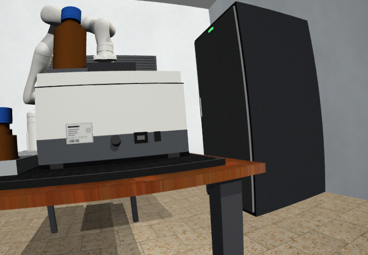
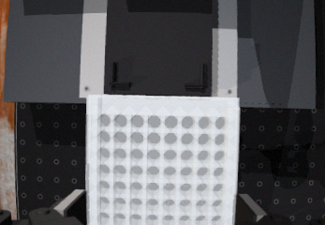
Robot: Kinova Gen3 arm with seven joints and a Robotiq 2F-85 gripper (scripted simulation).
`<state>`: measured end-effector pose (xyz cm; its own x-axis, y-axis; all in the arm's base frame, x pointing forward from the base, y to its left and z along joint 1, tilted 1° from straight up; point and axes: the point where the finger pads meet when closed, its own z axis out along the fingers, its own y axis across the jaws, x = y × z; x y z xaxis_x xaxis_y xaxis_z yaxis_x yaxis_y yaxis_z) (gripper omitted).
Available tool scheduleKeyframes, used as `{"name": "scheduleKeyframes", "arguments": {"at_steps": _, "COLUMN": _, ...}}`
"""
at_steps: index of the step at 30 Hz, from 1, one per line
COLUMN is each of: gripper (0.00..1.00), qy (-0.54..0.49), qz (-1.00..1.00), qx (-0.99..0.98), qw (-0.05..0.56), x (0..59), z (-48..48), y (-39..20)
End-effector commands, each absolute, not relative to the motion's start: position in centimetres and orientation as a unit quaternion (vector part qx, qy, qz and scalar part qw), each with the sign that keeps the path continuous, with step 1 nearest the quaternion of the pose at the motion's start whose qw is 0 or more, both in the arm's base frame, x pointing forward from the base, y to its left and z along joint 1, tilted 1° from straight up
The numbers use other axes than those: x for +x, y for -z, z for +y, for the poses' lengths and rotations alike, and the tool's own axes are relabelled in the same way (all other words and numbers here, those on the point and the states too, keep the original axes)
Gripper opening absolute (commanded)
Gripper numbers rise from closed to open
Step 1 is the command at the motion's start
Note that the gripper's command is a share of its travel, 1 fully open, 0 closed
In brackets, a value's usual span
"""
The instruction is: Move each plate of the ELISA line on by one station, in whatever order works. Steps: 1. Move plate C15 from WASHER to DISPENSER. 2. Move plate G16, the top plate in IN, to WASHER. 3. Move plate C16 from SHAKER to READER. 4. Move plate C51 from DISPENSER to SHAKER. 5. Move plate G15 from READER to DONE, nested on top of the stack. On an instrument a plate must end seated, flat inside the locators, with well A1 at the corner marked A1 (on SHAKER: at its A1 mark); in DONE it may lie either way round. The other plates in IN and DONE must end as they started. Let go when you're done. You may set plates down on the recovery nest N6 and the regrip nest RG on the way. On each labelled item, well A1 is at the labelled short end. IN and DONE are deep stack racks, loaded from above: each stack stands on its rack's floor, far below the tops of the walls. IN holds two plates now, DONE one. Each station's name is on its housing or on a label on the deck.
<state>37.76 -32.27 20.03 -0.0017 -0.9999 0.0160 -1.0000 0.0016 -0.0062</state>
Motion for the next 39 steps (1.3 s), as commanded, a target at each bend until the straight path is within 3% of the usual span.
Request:
{"name": "scheduleKeyframes", "arguments": {"at_steps": 1, "gripper": 0.94, "qy": -0.009, "qz": -0.708, "qx": 0.707, "qw": 0.003, "x": 38.0, "z": -33.6, "y": -20.1}}
{"name": "scheduleKeyframes", "arguments": {"at_steps": 39, "gripper": 0.94, "qy": -0.009, "qz": -0.708, "qx": 0.706, "qw": 0.003, "x": 38.5, "z": -44.9, "y": -20.4}}
